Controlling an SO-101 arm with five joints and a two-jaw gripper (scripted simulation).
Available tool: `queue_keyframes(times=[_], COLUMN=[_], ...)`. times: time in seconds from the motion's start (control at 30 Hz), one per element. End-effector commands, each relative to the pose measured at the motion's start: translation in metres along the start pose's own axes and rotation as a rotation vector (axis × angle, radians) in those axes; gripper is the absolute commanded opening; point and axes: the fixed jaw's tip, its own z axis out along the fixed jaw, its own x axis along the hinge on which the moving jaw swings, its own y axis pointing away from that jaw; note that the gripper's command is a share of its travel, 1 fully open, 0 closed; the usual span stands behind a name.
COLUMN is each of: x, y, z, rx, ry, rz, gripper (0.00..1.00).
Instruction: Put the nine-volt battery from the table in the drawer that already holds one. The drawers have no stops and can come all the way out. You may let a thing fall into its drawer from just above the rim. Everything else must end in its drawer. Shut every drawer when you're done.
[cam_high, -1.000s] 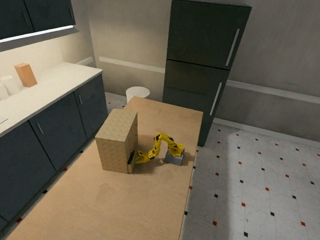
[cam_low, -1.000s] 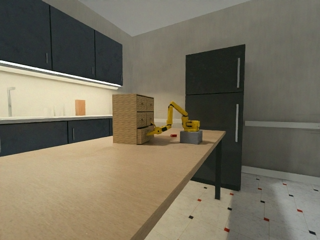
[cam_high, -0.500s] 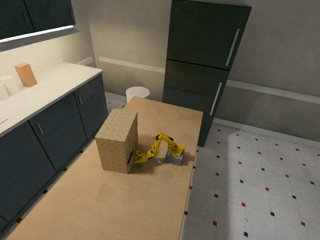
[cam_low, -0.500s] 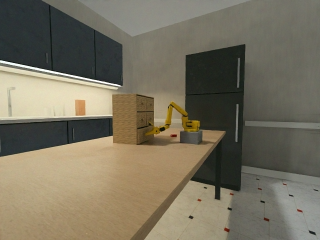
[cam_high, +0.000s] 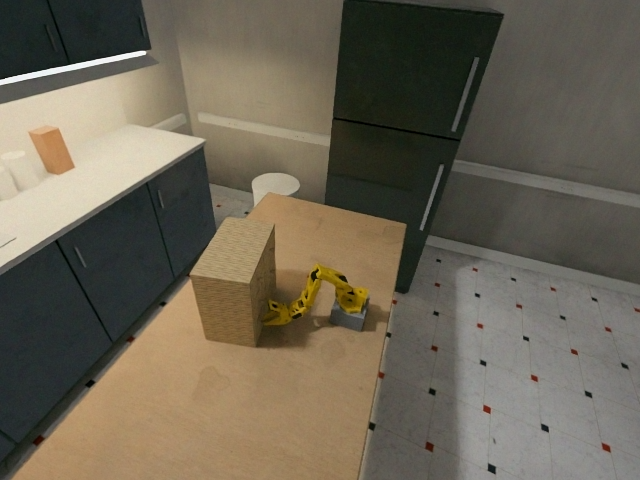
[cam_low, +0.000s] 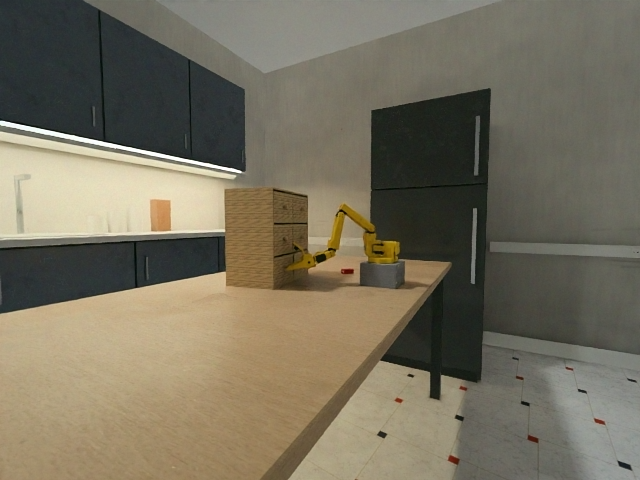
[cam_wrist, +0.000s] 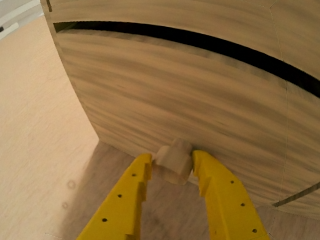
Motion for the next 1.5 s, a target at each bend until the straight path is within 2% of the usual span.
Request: queue_keyframes(times=[0.0,1.47], x=[0.0037,0.0018], y=[-0.0038,-0.0047], z=[0.0031,0.0085], rx=[0.012,0.015], ry=[0.013,0.013], rz=[-0.006,-0.005], gripper=[0.00,0.00])
